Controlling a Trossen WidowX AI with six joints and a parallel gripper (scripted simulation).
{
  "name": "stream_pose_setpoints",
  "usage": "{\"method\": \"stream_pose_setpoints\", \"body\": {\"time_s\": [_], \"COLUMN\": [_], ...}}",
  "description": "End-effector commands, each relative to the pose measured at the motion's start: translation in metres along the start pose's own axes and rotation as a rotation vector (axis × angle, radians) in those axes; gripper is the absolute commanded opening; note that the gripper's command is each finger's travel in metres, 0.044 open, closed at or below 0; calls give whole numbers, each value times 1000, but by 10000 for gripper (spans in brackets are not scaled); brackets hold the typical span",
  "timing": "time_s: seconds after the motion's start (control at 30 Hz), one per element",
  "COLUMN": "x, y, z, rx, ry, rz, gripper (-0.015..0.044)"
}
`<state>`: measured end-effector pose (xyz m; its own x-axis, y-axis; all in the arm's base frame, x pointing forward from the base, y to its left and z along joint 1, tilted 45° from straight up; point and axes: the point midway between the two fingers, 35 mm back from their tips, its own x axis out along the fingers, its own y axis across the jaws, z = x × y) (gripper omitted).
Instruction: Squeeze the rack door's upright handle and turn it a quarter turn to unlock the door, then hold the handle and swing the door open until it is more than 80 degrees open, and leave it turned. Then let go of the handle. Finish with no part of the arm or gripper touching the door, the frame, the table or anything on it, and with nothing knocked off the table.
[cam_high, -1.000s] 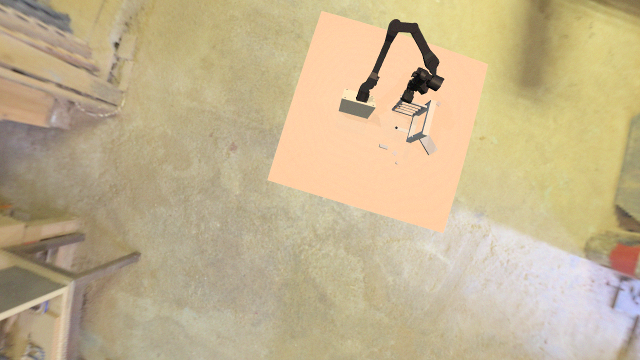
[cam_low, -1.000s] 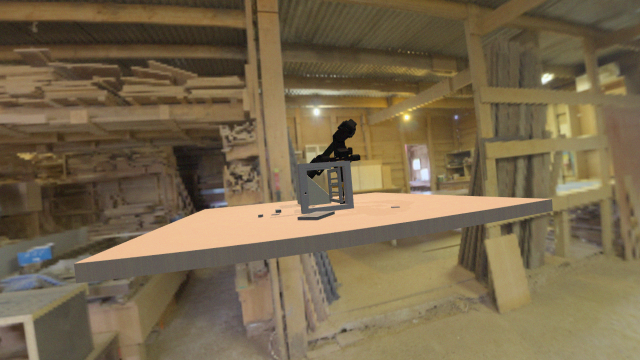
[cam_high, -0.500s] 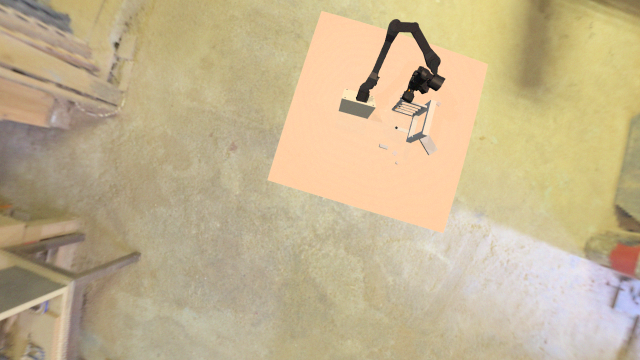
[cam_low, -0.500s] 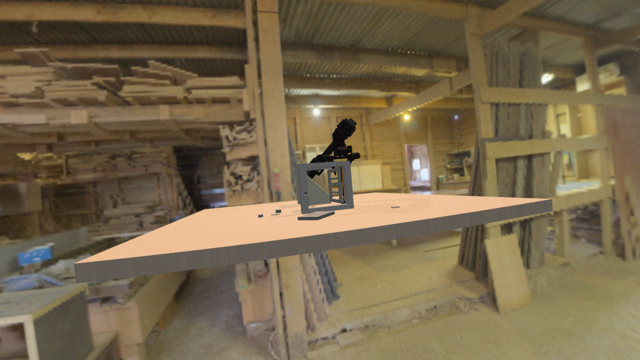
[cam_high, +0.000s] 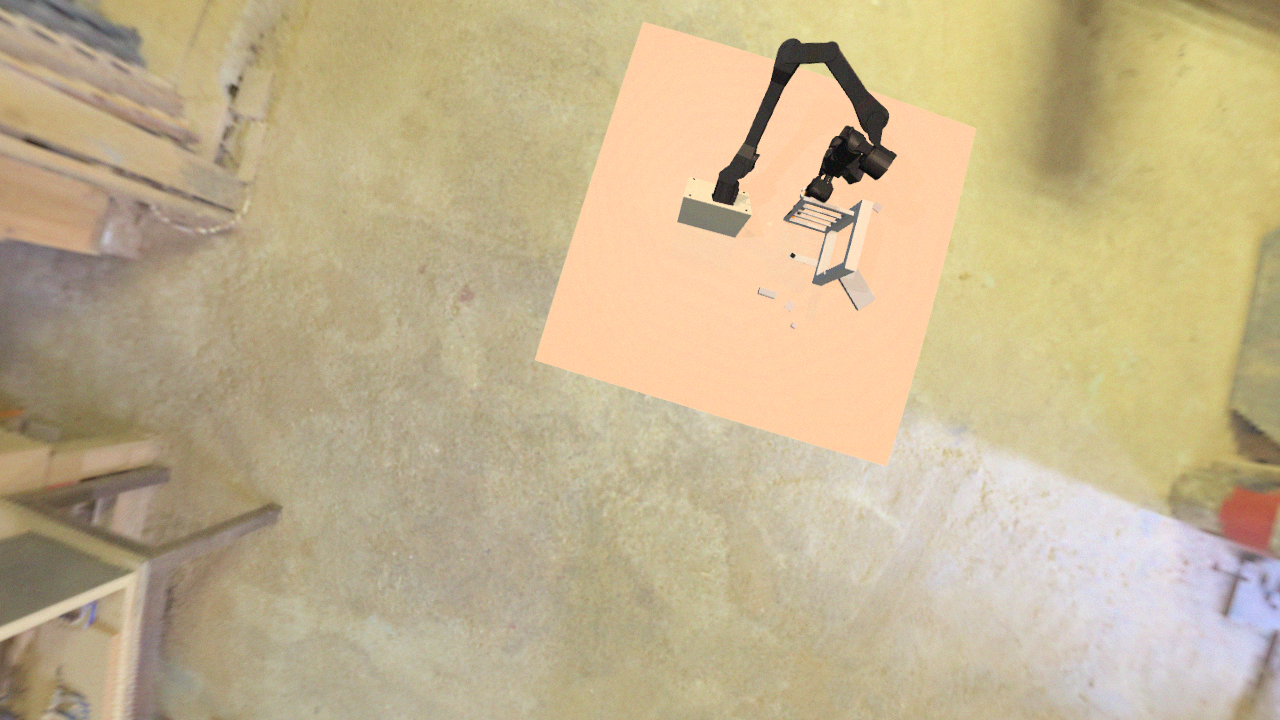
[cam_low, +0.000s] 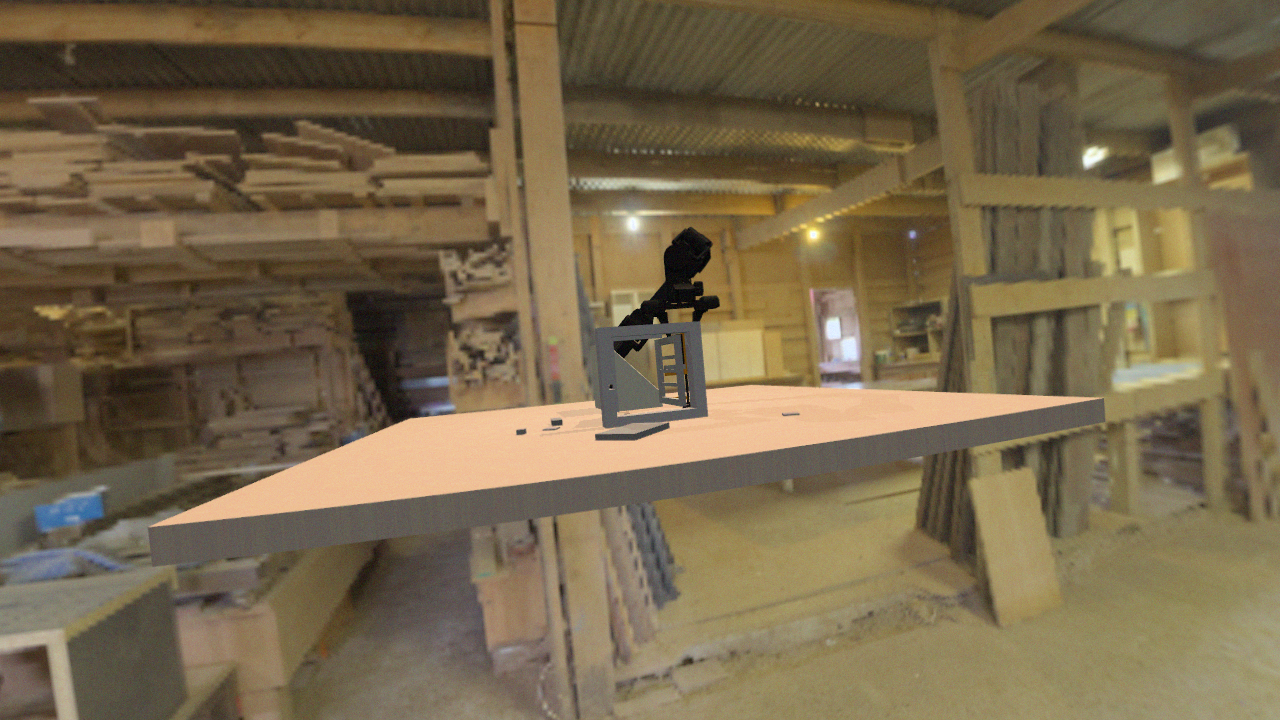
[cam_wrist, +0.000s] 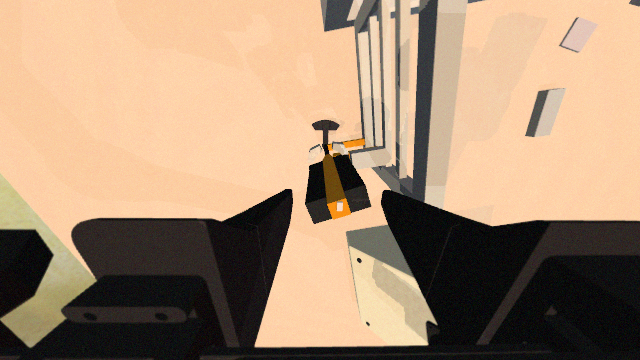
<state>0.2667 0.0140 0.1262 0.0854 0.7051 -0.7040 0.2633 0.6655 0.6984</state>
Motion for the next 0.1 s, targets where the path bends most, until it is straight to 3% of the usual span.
{"method": "stream_pose_setpoints", "body": {"time_s": [0.0, 0.07], "x": [-8, -11], "y": [0, 0], "z": [1, 1], "rx": [-7, -7], "ry": [-4, -4], "rz": [-5, -5], "gripper": [282, 282]}}
